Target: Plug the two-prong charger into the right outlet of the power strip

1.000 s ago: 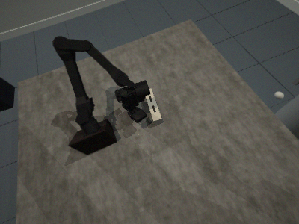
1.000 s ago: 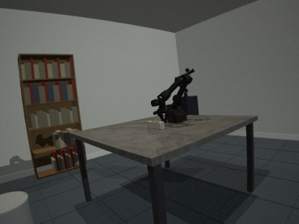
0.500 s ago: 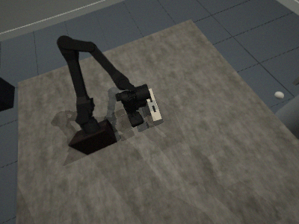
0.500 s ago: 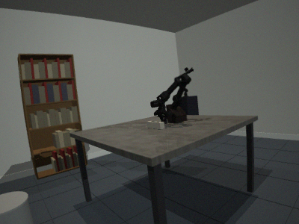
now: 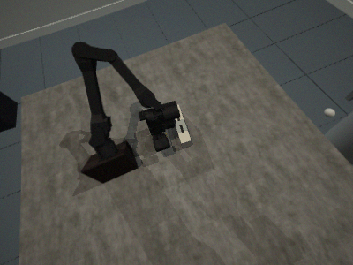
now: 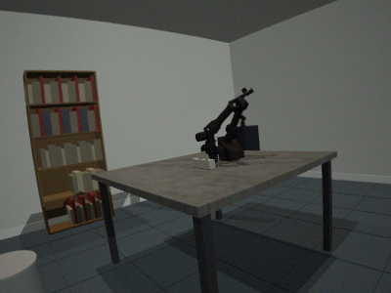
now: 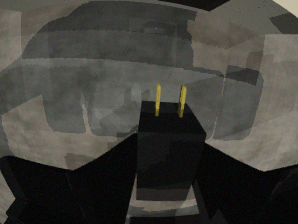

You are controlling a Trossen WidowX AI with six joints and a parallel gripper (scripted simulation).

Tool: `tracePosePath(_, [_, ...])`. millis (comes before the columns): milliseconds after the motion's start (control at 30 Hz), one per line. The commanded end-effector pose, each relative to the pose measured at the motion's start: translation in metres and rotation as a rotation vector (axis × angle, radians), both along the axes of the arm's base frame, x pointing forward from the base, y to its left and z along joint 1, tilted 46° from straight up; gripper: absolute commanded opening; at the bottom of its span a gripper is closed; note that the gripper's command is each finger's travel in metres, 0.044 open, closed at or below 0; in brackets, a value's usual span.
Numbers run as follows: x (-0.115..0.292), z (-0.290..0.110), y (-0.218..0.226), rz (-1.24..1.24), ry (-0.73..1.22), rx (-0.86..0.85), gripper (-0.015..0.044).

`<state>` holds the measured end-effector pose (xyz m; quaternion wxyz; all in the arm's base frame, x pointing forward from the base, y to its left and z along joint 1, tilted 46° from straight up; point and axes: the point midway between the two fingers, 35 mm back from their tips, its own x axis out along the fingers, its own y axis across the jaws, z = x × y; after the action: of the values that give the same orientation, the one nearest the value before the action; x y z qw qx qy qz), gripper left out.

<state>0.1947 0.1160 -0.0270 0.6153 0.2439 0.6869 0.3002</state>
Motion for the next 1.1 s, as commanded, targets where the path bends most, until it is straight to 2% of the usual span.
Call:
tracePosePath(0, [0.005, -0.002, 0.0, -0.009, 0.015, 0.002, 0.0])
tracePosePath(1067, [0.039, -0.007, 0.001, -0.043, 0.05, -0.001, 0.0])
